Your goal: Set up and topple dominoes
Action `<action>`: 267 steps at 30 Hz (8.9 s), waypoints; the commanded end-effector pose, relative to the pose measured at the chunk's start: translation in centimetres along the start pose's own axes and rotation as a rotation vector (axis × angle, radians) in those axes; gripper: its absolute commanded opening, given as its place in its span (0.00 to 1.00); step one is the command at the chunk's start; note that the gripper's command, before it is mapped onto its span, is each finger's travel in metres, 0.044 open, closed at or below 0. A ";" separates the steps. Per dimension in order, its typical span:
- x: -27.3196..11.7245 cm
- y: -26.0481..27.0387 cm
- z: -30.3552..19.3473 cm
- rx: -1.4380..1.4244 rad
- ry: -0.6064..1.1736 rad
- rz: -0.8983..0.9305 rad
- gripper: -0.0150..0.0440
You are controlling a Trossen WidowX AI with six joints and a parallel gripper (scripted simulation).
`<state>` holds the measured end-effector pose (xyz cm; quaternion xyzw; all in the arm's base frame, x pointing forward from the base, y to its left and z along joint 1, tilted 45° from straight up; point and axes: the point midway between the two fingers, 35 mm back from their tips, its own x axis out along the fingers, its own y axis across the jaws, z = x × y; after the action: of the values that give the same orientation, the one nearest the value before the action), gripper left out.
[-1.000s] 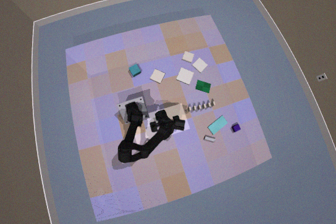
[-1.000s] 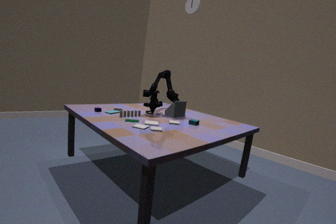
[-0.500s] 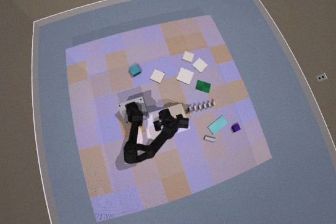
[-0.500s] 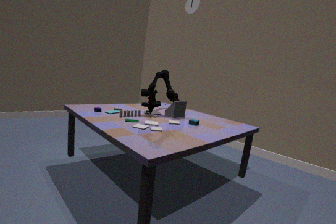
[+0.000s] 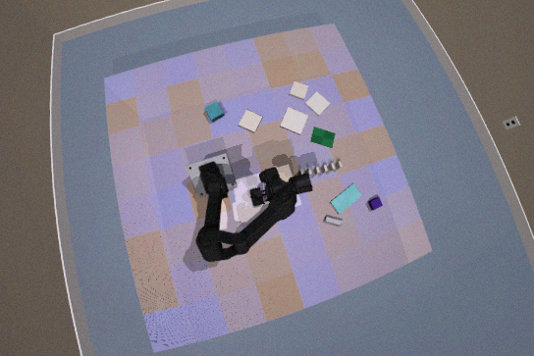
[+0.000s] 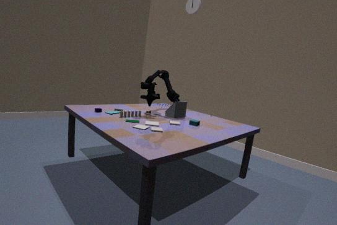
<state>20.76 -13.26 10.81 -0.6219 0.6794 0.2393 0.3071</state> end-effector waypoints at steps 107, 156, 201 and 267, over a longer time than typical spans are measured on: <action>-8.5 -3.0 -1.9 1.584 0.004 -0.001 0.44; -3.6 -16.3 -7.2 1.254 -0.555 0.044 0.44; -4.7 -13.5 -10.7 0.964 -1.329 -0.770 0.44; 5.8 -12.4 -10.9 0.884 -1.356 -0.895 0.48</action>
<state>31.43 -26.32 14.78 -0.3743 0.0837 0.1298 0.9143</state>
